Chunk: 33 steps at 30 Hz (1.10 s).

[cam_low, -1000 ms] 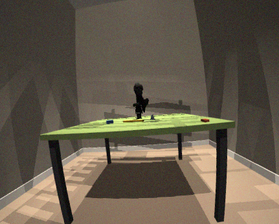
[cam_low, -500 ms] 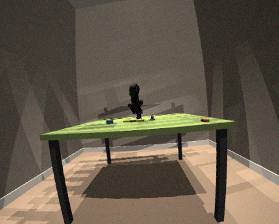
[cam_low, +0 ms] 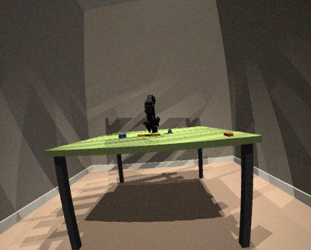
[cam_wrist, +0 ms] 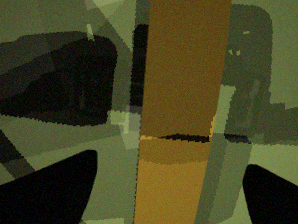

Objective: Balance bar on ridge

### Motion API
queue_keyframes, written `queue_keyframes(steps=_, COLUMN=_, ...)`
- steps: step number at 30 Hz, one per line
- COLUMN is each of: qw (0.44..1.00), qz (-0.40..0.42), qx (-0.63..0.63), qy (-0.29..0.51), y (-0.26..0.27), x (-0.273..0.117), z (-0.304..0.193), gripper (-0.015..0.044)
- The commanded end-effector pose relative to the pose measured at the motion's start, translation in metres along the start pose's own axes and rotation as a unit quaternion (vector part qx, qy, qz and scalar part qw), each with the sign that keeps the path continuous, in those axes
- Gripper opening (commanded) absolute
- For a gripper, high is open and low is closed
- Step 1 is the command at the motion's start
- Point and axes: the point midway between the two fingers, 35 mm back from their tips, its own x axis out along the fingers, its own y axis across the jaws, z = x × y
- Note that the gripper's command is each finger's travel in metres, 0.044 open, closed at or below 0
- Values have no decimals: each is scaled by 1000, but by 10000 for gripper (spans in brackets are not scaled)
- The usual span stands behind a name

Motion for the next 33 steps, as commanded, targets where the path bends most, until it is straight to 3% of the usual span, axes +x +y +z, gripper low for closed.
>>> queue_keyframes(steps=1, qw=1000, qz=-3, qx=-3, qy=1, y=-1, x=2, z=0, gripper=315)
queue_keyframes(steps=29, qw=1000, qz=-3, qx=-3, qy=1, y=-1, x=26, z=0, gripper=315)
queue_keyframes(steps=33, qw=1000, qz=-2, qx=0, qy=-1, y=0, x=25, z=0, gripper=210)
